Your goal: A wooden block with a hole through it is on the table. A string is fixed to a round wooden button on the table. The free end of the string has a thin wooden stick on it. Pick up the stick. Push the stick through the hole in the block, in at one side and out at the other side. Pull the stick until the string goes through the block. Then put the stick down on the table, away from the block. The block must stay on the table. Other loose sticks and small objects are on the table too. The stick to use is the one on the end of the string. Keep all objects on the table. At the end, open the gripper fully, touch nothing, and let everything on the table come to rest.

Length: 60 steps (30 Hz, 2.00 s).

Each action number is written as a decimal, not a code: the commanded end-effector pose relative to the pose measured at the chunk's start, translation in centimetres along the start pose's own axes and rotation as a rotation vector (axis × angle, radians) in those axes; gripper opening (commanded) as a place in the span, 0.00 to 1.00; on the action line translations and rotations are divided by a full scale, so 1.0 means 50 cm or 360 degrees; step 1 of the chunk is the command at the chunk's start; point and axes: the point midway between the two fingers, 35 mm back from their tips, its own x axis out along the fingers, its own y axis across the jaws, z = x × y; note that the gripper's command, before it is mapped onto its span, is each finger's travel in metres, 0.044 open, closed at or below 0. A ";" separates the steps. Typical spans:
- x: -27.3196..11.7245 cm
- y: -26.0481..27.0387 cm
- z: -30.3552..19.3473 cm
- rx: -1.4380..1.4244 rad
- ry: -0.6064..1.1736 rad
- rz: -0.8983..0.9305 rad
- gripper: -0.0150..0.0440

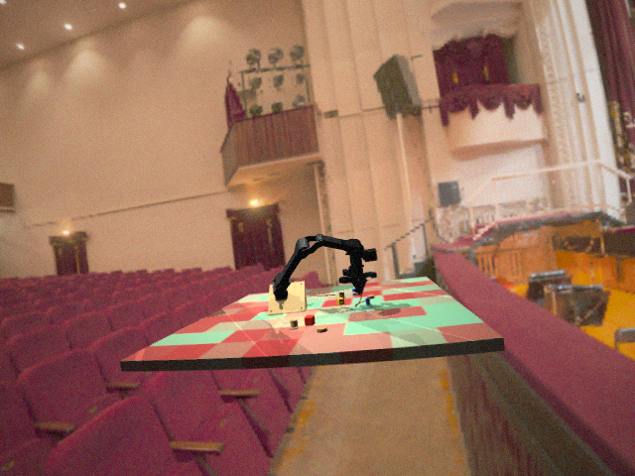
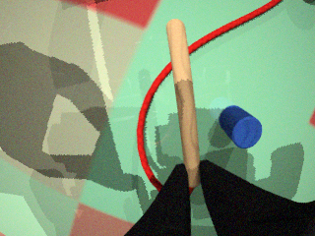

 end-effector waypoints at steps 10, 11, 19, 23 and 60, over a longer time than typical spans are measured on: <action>-0.003 -0.005 -0.031 -0.0021 0.0008 -0.0003 0.25; -0.003 -0.005 -0.034 -0.0020 0.0008 -0.0004 0.25; -0.004 -0.007 -0.055 -0.0016 0.0010 -0.0005 0.25; -0.004 -0.007 -0.066 -0.0010 0.0011 -0.0007 0.25; -0.004 -0.002 -0.154 -0.0018 0.0030 -0.0003 0.25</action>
